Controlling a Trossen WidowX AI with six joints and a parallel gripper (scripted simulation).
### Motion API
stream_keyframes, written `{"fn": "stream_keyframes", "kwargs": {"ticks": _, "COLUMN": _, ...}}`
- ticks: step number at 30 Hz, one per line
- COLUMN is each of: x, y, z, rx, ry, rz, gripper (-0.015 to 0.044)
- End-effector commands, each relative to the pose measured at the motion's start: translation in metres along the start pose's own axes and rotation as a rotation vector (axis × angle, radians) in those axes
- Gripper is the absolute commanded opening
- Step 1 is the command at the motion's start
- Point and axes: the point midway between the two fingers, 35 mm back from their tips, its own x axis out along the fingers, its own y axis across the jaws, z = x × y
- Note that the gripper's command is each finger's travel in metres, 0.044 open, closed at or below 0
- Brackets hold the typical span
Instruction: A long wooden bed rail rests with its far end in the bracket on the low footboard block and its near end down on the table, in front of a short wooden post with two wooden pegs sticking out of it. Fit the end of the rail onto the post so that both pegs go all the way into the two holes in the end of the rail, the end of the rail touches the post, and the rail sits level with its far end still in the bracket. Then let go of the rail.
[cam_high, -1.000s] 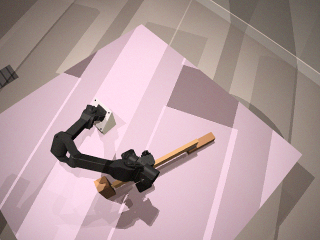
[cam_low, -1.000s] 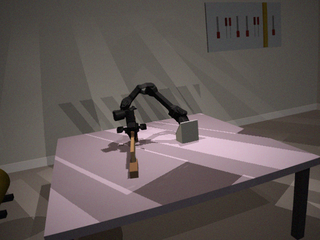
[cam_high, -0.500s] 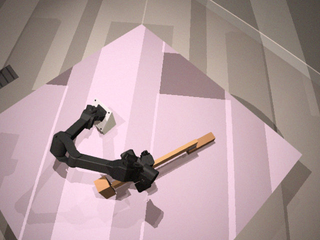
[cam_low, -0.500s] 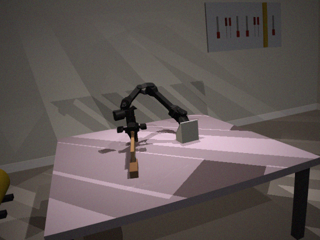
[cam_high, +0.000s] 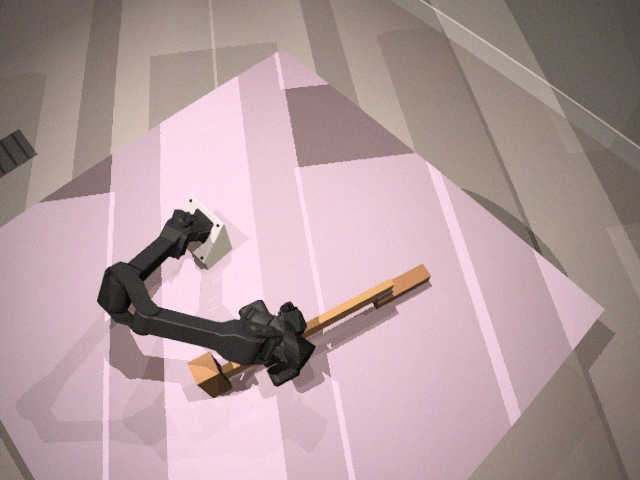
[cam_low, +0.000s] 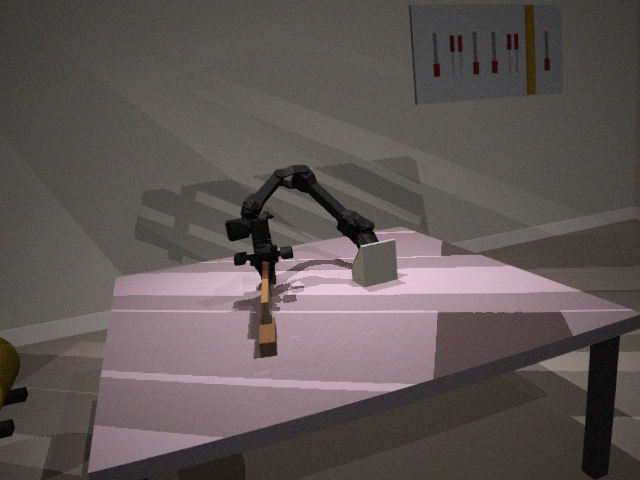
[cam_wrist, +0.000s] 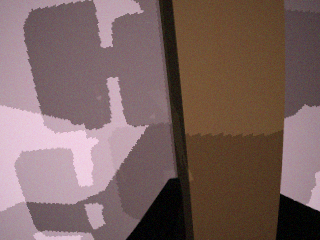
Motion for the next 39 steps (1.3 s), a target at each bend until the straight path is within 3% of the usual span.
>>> {"fn": "stream_keyframes", "kwargs": {"ticks": 1, "x": -0.004, "y": -0.001, "z": -0.002, "rx": -0.003, "ry": -0.002, "rz": -0.013, "gripper": 0.0}}
{"fn": "stream_keyframes", "kwargs": {"ticks": 5, "x": -0.004, "y": -0.001, "z": -0.003, "rx": -0.003, "ry": -0.002, "rz": -0.013, "gripper": 0.0}}
{"fn": "stream_keyframes", "kwargs": {"ticks": 22, "x": 0.0, "y": 0.0, "z": -0.002, "rx": 0.0, "ry": 0.0, "rz": -0.001, "gripper": 0.044}}
{"fn": "stream_keyframes", "kwargs": {"ticks": 26, "x": -0.002, "y": 0.0, "z": 0.0, "rx": 0.0, "ry": 0.0, "rz": -0.001, "gripper": 0.044}}
{"fn": "stream_keyframes", "kwargs": {"ticks": 30, "x": -0.028, "y": 0.001, "z": 0.027, "rx": -0.003, "ry": -0.004, "rz": -0.012, "gripper": 0.044}}
{"fn": "stream_keyframes", "kwargs": {"ticks": 39, "x": -0.03, "y": 0.001, "z": 0.029, "rx": -0.003, "ry": -0.004, "rz": -0.013, "gripper": 0.044}}
